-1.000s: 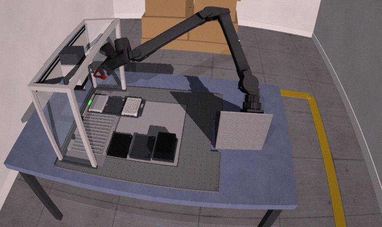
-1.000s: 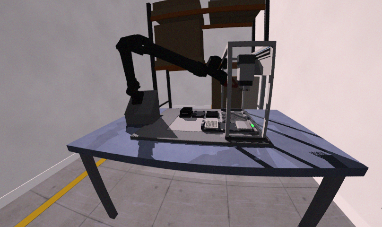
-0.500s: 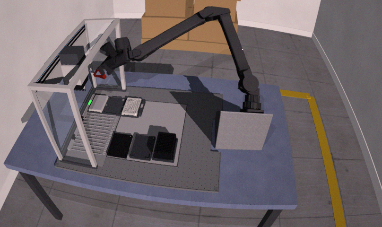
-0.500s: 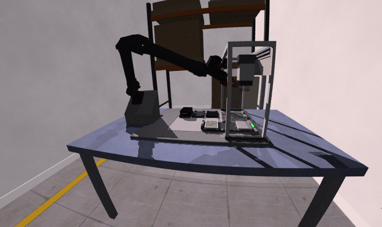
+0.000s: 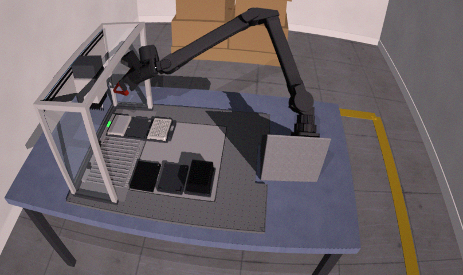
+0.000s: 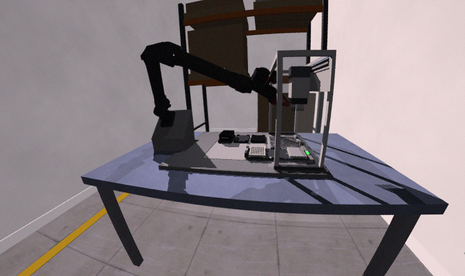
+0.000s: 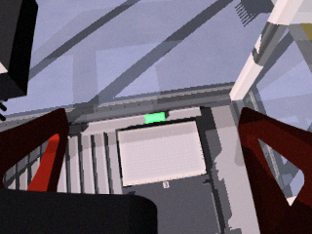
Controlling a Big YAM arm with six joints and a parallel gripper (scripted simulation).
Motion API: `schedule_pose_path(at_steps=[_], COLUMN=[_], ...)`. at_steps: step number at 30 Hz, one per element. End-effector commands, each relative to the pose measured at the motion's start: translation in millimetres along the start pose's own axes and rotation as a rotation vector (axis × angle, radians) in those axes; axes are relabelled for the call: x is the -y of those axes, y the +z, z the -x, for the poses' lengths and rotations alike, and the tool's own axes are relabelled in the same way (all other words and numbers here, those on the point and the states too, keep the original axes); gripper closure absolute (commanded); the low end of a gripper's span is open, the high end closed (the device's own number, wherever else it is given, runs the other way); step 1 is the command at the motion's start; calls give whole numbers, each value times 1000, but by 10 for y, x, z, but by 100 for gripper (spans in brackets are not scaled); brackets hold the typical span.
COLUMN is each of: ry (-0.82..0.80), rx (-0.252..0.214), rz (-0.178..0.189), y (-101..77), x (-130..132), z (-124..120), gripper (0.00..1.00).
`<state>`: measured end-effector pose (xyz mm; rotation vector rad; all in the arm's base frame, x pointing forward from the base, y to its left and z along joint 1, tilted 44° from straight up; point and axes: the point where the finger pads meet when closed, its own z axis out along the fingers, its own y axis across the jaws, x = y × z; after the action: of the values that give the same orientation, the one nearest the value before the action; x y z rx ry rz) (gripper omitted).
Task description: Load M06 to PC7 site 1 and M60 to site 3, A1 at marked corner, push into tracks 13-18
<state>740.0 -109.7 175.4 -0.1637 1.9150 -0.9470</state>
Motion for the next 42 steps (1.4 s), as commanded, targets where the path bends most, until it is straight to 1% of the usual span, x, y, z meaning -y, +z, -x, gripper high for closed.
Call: schedule_pose_path(at_steps=[1, 30, 31, 32, 33, 35, 42], ry=[20, 20, 8, 19, 19, 19, 18], rx=[43, 43, 35, 51, 53, 53, 61], rz=[-12, -12, -6, -15, -14, -14, -4], y=[-48, -48, -143, -185, -225, -225, -502], x=[96, 96, 124, 147, 143, 143, 118], z=[288, 288, 221, 246, 234, 234, 139], gripper=[0, 0, 0, 0, 0, 0, 0])
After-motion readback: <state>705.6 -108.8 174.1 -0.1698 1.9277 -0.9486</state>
